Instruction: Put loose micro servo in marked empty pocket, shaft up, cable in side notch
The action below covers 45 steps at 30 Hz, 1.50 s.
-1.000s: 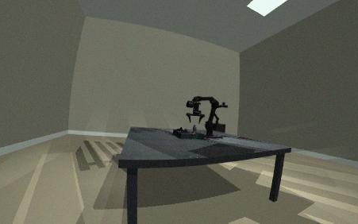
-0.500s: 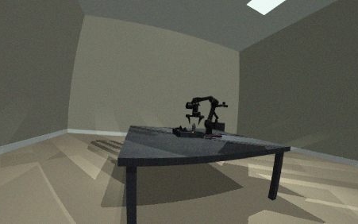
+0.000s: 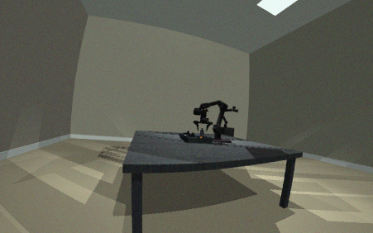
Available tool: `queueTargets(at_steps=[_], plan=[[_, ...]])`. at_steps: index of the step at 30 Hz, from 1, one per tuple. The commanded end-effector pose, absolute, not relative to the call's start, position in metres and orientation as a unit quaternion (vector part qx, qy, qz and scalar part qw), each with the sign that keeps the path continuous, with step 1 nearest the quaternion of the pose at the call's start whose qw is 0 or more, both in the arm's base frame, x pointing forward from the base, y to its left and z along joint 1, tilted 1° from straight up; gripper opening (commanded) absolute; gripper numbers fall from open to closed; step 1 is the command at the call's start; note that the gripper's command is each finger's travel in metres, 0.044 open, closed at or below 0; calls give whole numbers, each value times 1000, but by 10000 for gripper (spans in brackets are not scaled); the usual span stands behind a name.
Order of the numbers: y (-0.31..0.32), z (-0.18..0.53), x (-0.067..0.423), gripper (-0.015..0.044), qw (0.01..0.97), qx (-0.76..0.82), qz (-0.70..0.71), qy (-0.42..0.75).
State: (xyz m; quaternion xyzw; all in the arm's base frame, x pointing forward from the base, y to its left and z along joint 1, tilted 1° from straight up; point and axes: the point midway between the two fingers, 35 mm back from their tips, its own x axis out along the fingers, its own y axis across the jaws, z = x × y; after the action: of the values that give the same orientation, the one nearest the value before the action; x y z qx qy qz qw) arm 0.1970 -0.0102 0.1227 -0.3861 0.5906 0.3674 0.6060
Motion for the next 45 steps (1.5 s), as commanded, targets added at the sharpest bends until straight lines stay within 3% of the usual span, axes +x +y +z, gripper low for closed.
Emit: queueTargets(at_steps=[1, 8, 13, 17, 30, 45], plan=[[-10, 121, 197, 309, 606, -384, 368, 591], [-10, 121, 197, 125, 606, -384, 368, 591], [-10, 121, 197, 92, 606, -384, 368, 591], [-10, 127, 197, 0, 606, -384, 368, 591], [-9, 151, 195, 0, 606, -384, 368, 591], [-8, 152, 229, 0, 607, -385, 368, 590]])
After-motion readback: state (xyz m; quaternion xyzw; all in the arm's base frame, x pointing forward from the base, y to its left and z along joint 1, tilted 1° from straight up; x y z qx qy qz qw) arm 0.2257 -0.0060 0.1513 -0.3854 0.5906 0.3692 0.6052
